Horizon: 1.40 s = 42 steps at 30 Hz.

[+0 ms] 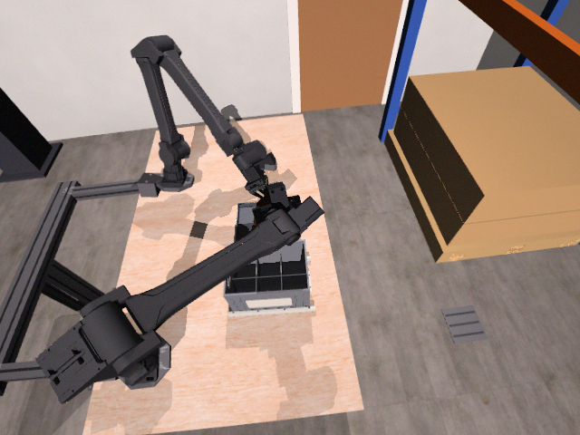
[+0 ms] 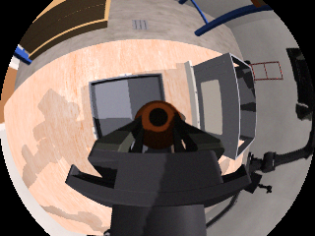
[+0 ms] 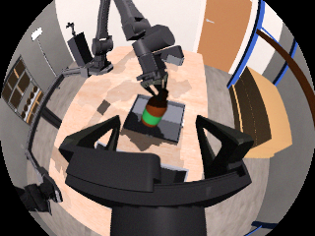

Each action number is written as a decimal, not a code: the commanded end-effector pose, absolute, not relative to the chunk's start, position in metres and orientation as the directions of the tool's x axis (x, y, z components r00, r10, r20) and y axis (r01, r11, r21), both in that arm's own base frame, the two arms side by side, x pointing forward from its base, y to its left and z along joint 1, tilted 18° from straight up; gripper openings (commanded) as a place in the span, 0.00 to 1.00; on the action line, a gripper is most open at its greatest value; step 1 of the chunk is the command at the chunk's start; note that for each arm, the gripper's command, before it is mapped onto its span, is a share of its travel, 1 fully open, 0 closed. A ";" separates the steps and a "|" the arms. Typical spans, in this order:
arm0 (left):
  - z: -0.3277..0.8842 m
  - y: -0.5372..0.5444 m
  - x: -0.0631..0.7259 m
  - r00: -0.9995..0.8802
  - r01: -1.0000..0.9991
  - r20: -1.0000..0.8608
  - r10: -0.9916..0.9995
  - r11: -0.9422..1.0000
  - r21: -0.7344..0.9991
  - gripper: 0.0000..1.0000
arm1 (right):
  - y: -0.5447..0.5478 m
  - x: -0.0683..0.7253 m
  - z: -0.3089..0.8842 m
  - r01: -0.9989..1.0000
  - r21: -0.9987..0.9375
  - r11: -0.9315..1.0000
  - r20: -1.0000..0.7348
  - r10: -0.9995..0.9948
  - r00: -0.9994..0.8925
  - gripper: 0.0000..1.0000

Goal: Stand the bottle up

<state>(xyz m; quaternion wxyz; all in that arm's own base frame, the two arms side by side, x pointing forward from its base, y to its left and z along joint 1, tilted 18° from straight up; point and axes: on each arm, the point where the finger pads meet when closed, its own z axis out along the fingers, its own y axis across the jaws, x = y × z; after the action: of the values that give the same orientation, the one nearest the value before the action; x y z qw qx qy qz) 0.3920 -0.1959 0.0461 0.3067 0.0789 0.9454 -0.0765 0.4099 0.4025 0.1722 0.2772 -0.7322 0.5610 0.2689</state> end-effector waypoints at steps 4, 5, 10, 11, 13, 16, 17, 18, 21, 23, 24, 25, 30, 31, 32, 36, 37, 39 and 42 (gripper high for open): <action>0.067 -0.197 0.392 -0.578 0.382 -0.727 0.371 0.910 0.161 0.28 | 0.405 0.411 0.171 -0.968 -0.112 -0.226 -0.705 -0.669 0.237 1.00; 0.066 -0.193 0.389 -0.561 0.387 -0.727 0.396 0.902 0.193 0.28 | 0.405 0.411 0.171 -0.968 -0.112 -0.226 -0.705 -0.669 0.237 1.00; 0.036 -0.182 0.367 -0.531 0.417 -0.678 0.508 0.853 0.313 0.28 | 0.405 0.411 0.171 -0.968 -0.112 -0.226 -0.705 -0.669 0.237 1.00; 0.032 -0.183 0.364 -0.530 0.422 -0.671 0.518 0.848 0.321 0.28 | 0.405 0.411 0.171 -0.968 -0.112 -0.226 -0.705 -0.669 0.237 1.00; 0.034 -0.190 0.368 -0.520 0.425 -0.675 0.523 0.844 0.327 0.28 | 0.405 0.411 0.171 -0.968 -0.112 -0.226 -0.705 -0.669 0.237 1.00; 0.039 -0.191 0.368 -0.516 0.414 -0.690 0.507 0.853 0.318 0.28 | 0.405 0.411 0.171 -0.968 -0.112 -0.226 -0.705 -0.669 0.237 1.00; 0.039 -0.191 0.367 -0.519 0.410 -0.691 0.502 0.856 0.314 0.28 | 0.405 0.411 0.171 -0.968 -0.112 -0.226 -0.705 -0.669 0.237 1.00; 0.039 -0.188 0.369 -0.525 0.400 -0.693 0.494 0.862 0.311 0.28 | 0.405 0.411 0.171 -0.968 -0.112 -0.226 -0.705 -0.669 0.237 1.00; 0.039 -0.187 0.370 -0.527 0.399 -0.693 0.492 0.863 0.310 0.28 | 0.405 0.411 0.171 -0.968 -0.112 -0.226 -0.705 -0.669 0.237 1.00; 0.039 -0.187 0.370 -0.527 0.399 -0.693 0.492 0.863 0.310 0.28 | 0.405 0.411 0.171 -0.968 -0.112 -0.226 -0.705 -0.669 0.237 1.00; 0.054 -0.193 0.379 -0.512 0.392 -0.711 0.482 0.868 0.306 0.28 | 0.405 0.411 0.171 -0.968 -0.112 -0.226 -0.705 -0.669 0.237 1.00; 0.056 -0.194 0.380 -0.520 0.396 -0.701 0.488 0.865 0.308 0.28 | 0.405 0.411 0.171 -0.968 -0.112 -0.226 -0.705 -0.669 0.237 1.00; 0.065 -0.198 0.386 -0.512 0.393 -0.711 0.482 0.867 0.306 0.28 | 0.405 0.411 0.171 -0.968 -0.112 -0.226 -0.705 -0.669 0.237 1.00; 0.065 -0.198 0.386 -0.512 0.393 -0.711 0.482 0.867 0.306 0.28 | 0.405 0.411 0.171 -0.968 -0.112 -0.226 -0.705 -0.669 0.237 1.00; 0.065 -0.198 0.386 -0.512 0.393 -0.711 0.482 0.867 0.306 0.28 | 0.405 0.411 0.171 -0.968 -0.112 -0.226 -0.705 -0.669 0.237 1.00; 0.045 -0.189 0.380 -0.532 0.402 -0.682 0.502 0.859 0.318 0.28 | 0.405 0.411 0.171 -0.968 -0.112 -0.226 -0.705 -0.669 0.237 1.00; 0.044 -0.187 0.381 -0.535 0.398 -0.682 0.499 0.861 0.318 0.28 | 0.405 0.411 0.171 -0.968 -0.112 -0.226 -0.705 -0.669 0.237 1.00; 0.040 -0.186 0.381 -0.536 0.397 -0.682 0.498 0.861 0.317 0.28 | 0.405 0.411 0.171 -0.968 -0.112 -0.226 -0.705 -0.669 0.237 1.00; 0.036 -0.185 0.381 -0.535 0.399 -0.682 0.499 0.861 0.317 0.28 | 0.405 0.411 0.171 -0.968 -0.112 -0.226 -0.705 -0.669 0.237 1.00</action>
<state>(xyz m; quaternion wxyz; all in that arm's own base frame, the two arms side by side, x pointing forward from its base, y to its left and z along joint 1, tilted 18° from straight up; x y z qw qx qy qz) 0.3645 -0.1784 0.0242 0.3850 0.2616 0.8826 0.0666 0.4099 0.4025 0.1722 0.2772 -0.7322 0.5610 0.2689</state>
